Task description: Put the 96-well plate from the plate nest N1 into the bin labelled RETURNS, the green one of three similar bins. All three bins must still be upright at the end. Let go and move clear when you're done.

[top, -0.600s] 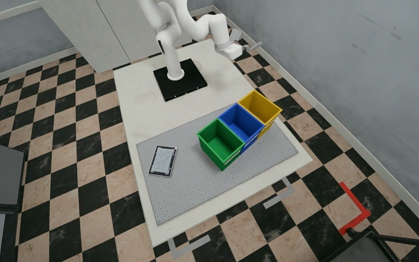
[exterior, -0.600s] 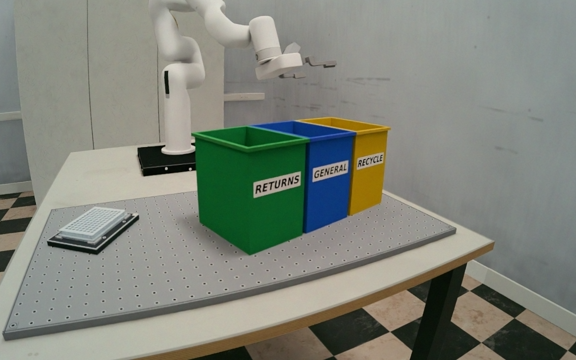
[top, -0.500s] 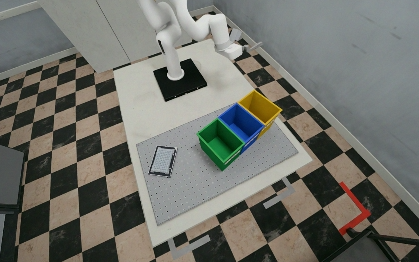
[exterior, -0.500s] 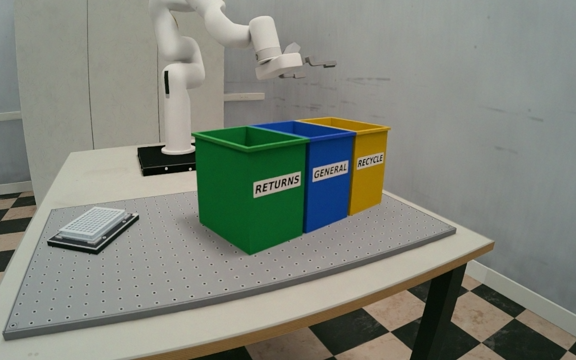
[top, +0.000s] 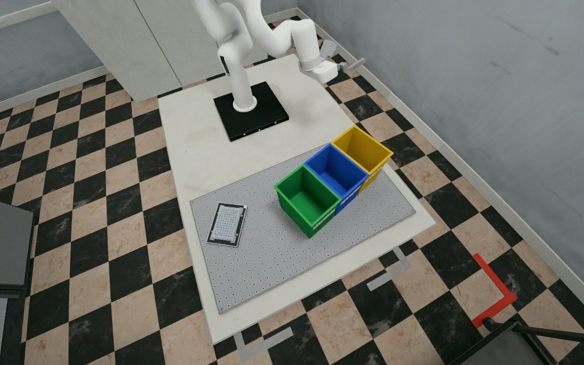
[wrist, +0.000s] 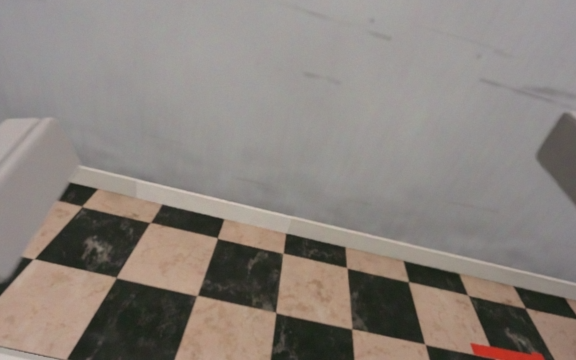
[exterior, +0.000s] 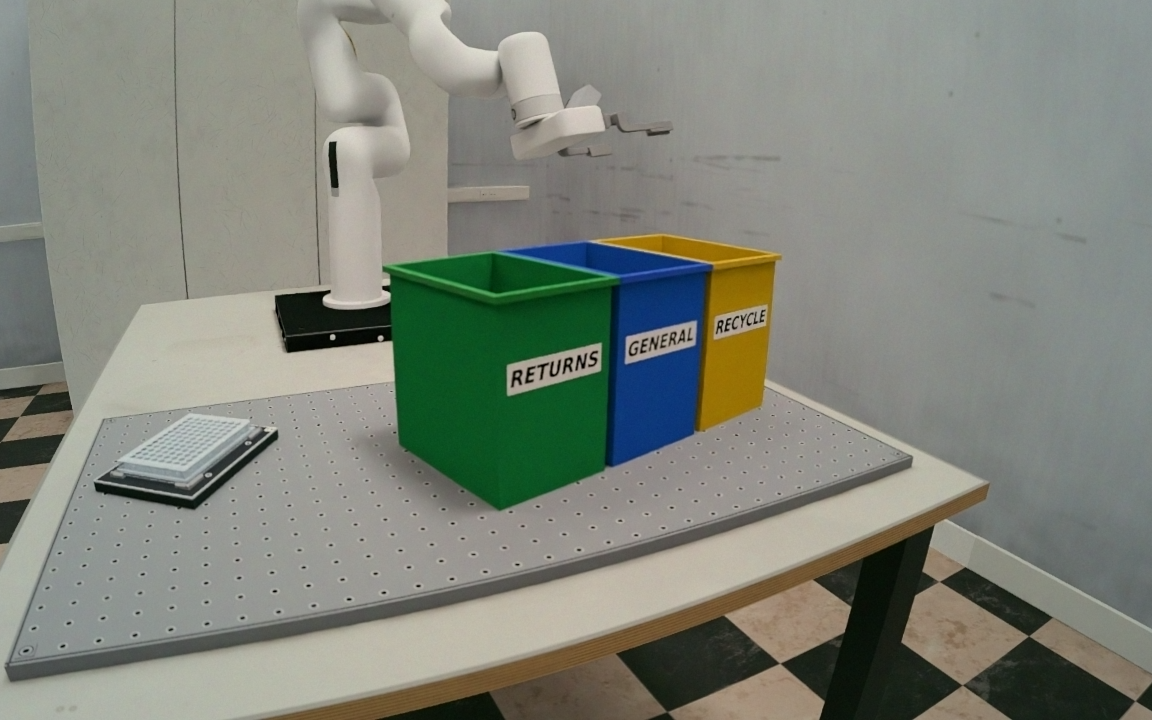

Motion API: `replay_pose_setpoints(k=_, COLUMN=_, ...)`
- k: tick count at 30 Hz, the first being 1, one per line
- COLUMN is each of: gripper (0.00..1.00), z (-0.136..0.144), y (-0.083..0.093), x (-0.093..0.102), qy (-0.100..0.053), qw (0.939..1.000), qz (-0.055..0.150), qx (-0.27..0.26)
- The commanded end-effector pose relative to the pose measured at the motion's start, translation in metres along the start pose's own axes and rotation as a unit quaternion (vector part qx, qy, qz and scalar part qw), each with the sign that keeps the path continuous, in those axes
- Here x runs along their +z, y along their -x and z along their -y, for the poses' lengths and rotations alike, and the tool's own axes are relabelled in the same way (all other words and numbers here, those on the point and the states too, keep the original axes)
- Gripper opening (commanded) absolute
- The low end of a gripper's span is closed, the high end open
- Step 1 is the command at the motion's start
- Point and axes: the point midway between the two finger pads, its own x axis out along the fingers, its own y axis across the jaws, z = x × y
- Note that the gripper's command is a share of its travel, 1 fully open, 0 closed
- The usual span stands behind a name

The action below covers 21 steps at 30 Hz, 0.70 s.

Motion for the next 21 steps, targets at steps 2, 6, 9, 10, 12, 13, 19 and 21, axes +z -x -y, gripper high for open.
replay_pose_setpoints(k=2, gripper=0.37, z=0.008, y=0.006, x=0.002, qy=0.000, qw=0.9995, qz=-0.004, qx=-0.033)
replay_pose_setpoints(k=6, gripper=0.37, z=0.027, y=0.013, x=0.004, qy=-0.002, qw=0.9975, qz=-0.011, qx=-0.070)
replay_pose_setpoints(k=9, gripper=0.37, z=0.040, y=0.019, x=0.005, qy=-0.004, qw=0.9962, qz=-0.014, qx=-0.086)
replay_pose_setpoints(k=10, gripper=0.37, z=0.044, y=0.021, x=0.005, qy=-0.005, qw=0.9946, qz=-0.017, qx=-0.102)
replay_pose_setpoints(k=12, gripper=0.37, z=0.053, y=0.027, x=0.005, qy=-0.008, qw=0.9906, qz=-0.023, qx=-0.135)
replay_pose_setpoints(k=13, gripper=0.37, z=0.057, y=0.030, x=0.006, qy=-0.008, qw=0.9900, qz=-0.023, qx=-0.139)
replay_pose_setpoints(k=19, gripper=0.37, z=0.073, y=0.041, x=0.007, qy=-0.010, qw=0.9847, qz=-0.029, qx=-0.171)
replay_pose_setpoints(k=21, gripper=0.37, z=0.081, y=0.047, x=0.007, qy=-0.013, qw=0.9784, qz=-0.035, qx=-0.203)
